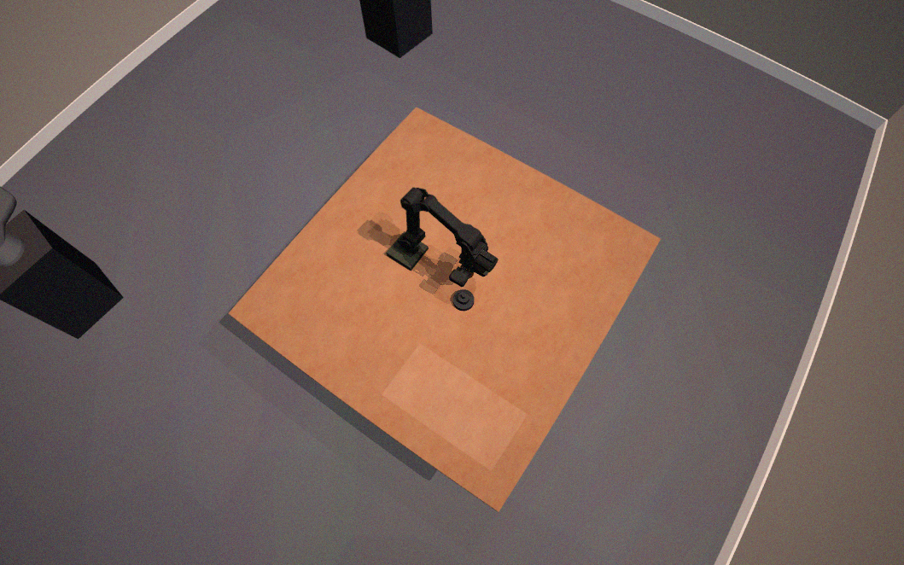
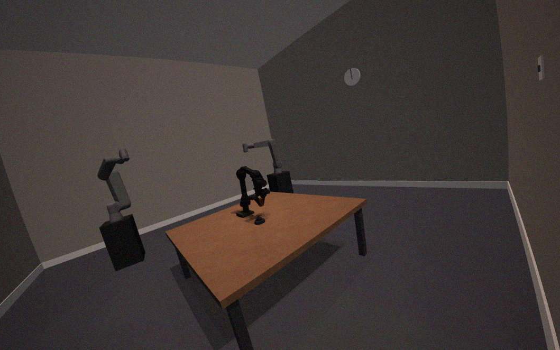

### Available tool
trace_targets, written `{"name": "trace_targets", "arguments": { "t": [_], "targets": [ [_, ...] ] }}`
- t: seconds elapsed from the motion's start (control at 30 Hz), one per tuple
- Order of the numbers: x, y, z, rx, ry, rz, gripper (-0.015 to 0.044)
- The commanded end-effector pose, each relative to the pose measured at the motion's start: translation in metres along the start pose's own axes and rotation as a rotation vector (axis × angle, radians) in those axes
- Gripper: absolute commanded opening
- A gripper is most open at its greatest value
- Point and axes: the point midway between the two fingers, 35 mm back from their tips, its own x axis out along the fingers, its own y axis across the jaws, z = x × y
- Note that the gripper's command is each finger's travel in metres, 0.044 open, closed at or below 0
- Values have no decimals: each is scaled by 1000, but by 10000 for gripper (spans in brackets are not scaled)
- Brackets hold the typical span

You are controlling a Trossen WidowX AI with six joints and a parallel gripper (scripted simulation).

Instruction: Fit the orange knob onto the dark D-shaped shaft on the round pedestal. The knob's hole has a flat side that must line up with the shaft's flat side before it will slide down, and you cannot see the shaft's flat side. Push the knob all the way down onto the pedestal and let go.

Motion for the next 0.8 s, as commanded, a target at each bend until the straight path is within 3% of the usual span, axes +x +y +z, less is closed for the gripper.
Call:
{"name": "trace_targets", "arguments": {
  "t": [0.0, 0.77],
  "targets": [
    [4, -10, 5, -3, -2, -3, 0],
    [30, -67, 20, -6, 1, -2, 0]
  ]
}}
